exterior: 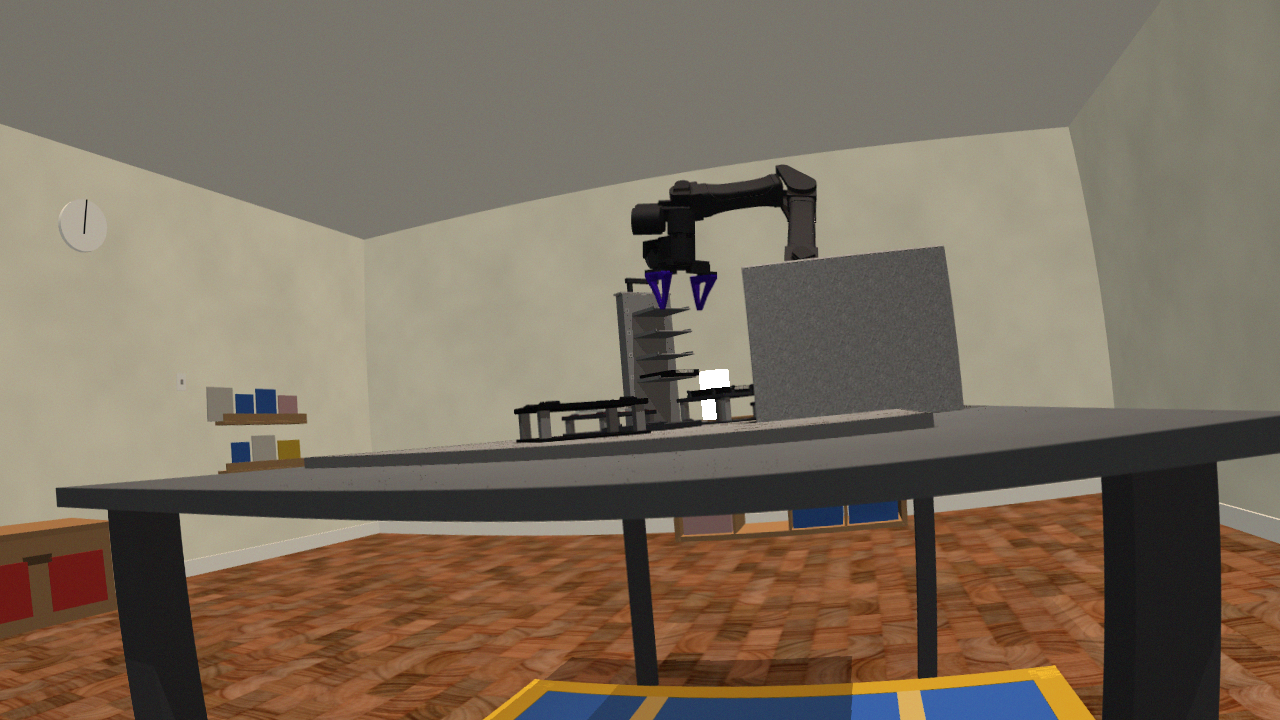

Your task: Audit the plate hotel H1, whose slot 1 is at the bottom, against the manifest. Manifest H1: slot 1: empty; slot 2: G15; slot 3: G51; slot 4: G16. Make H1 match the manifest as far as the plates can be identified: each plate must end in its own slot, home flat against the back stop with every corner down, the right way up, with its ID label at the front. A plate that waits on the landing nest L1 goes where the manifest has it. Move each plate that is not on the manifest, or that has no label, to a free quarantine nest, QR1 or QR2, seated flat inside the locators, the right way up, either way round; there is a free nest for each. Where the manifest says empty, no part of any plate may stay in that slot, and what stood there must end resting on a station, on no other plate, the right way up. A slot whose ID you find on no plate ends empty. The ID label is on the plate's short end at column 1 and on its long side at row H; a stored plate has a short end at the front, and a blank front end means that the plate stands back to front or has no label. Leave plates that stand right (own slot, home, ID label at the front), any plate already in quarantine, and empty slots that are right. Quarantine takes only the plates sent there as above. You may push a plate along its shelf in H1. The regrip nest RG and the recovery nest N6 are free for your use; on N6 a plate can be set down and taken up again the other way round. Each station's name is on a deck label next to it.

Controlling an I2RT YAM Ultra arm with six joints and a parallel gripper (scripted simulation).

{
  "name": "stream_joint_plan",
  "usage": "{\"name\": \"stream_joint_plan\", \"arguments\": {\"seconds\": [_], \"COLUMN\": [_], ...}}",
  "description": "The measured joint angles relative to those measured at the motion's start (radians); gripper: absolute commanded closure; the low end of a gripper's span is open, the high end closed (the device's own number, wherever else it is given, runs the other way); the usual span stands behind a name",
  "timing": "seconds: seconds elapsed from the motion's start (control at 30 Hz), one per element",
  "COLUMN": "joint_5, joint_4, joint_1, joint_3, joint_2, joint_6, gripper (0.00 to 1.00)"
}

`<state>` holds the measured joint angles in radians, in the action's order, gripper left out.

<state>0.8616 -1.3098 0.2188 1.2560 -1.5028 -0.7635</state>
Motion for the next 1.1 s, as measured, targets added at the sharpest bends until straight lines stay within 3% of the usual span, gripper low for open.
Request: {"name": "stream_joint_plan", "arguments": {"seconds": [0.47,0.7,0.87,1.1], "joint_5": [0.163,0.234,0.291,0.364], "joint_4": [0.238,0.36,0.491,0.734], "joint_1": [0.159,0.204,0.222,0.239], "joint_3": [-0.213,-0.286,-0.386,-0.523], "joint_2": [-0.003,-0.004,0.038,0.108], "joint_6": [-0.066,-0.068,-0.006,0.151], "gripper": [0.0,0.0,0.0,0.0]}}
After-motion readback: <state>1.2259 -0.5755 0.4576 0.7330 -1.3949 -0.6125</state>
